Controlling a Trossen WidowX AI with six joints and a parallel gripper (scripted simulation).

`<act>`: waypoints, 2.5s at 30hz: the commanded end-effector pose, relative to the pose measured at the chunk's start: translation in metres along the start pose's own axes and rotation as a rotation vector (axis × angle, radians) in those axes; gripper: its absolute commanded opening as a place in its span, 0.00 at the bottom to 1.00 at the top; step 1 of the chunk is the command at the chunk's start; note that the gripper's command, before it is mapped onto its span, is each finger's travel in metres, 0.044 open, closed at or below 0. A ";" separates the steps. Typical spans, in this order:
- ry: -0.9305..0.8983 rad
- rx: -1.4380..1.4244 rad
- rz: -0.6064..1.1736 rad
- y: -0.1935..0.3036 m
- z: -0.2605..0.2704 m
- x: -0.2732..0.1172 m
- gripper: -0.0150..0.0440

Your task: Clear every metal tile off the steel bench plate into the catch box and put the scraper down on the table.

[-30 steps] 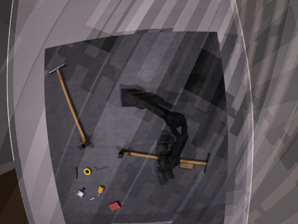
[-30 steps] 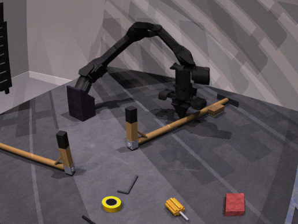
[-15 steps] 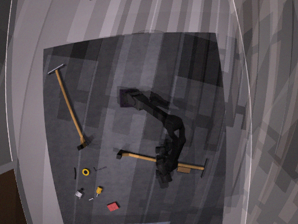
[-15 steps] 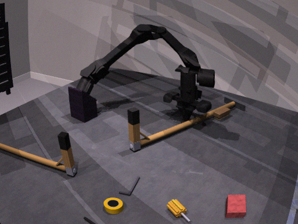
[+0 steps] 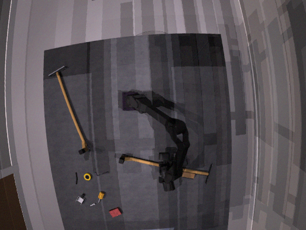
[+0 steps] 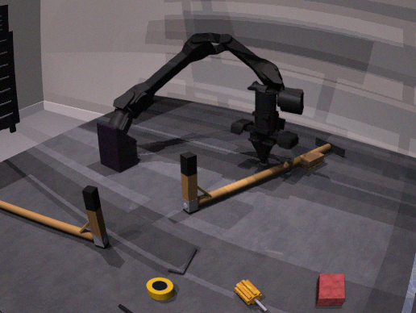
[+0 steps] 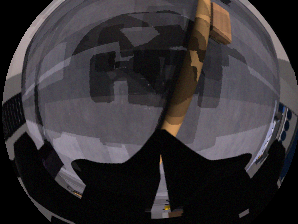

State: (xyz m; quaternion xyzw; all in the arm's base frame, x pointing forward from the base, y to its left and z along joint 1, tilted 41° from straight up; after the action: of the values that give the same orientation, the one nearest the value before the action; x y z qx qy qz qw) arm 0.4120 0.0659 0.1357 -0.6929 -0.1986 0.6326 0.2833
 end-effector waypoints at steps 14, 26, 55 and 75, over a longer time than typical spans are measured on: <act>0.006 -0.014 -0.004 -0.002 0.003 -0.065 0.25; 0.003 0.120 -0.005 -0.006 0.028 -0.100 0.25; 0.001 0.212 -0.001 -0.008 0.035 -0.071 0.25; 0.002 0.225 -0.003 -0.008 0.034 -0.019 0.25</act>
State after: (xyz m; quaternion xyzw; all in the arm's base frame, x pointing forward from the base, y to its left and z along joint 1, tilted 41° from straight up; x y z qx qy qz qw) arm 0.3760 0.0601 0.1616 -0.6581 -0.1304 0.6487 0.3592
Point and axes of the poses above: the point midway between the two fingers, 35 mm back from their tips, its own x axis out along the fingers, its own z axis across the jaws, y = z × x, the point moved 4 cm from there along -x, back along the fingers, and after that the axes turned 3 degrees about -x, right-handed, at the moved point
